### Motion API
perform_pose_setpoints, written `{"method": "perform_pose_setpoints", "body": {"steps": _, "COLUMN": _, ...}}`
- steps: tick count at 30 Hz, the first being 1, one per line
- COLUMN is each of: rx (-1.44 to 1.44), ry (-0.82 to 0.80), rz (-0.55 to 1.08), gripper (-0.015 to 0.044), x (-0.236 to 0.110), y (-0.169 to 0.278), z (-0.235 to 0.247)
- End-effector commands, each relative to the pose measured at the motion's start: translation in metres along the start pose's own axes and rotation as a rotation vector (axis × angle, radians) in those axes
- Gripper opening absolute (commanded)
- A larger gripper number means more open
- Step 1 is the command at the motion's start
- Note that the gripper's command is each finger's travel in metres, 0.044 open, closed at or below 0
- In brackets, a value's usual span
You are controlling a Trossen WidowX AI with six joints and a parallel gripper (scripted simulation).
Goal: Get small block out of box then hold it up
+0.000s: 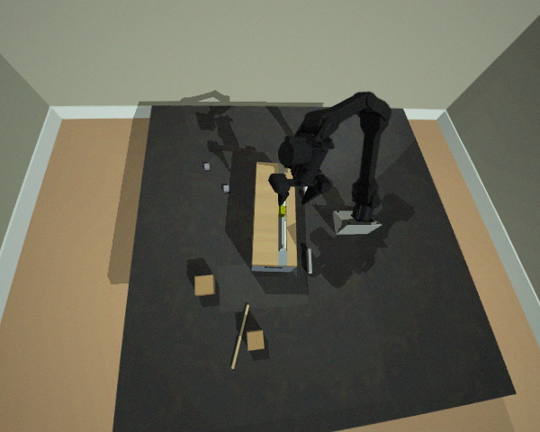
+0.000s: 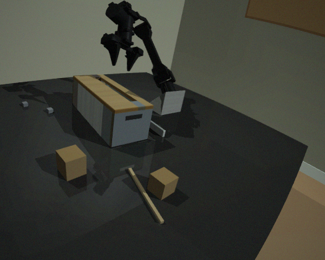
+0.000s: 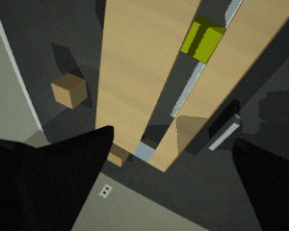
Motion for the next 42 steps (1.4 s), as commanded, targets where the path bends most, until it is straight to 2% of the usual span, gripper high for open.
{"method": "perform_pose_setpoints", "body": {"steps": 1, "rx": 0.254, "ry": 0.152, "rz": -0.014, "gripper": 0.0400, "x": 0.010, "y": -0.030, "z": -0.047}}
{"method": "perform_pose_setpoints", "body": {"steps": 4, "rx": 0.351, "ry": 0.210, "rz": -0.022, "gripper": 0.0400, "x": 0.013, "y": -0.039, "z": -0.065}}
{"method": "perform_pose_setpoints", "body": {"steps": 13, "rx": 0.351, "ry": 0.210, "rz": -0.022, "gripper": 0.0400, "x": 0.015, "y": -0.040, "z": -0.066}}
{"method": "perform_pose_setpoints", "body": {"steps": 42, "rx": 0.352, "ry": 0.208, "rz": -0.023, "gripper": 0.0400, "x": 0.055, "y": -0.061, "z": -0.080}}
Point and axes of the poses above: the point midway between the two fingers, 35 mm back from their tips, its own x axis out along the fingers, its own z axis across the jaws, y = z × x, the point moved 1 cm from there along -x, back along the fingers, and after that the axes turned 11 degrees about -x, right-handed, at the moved point
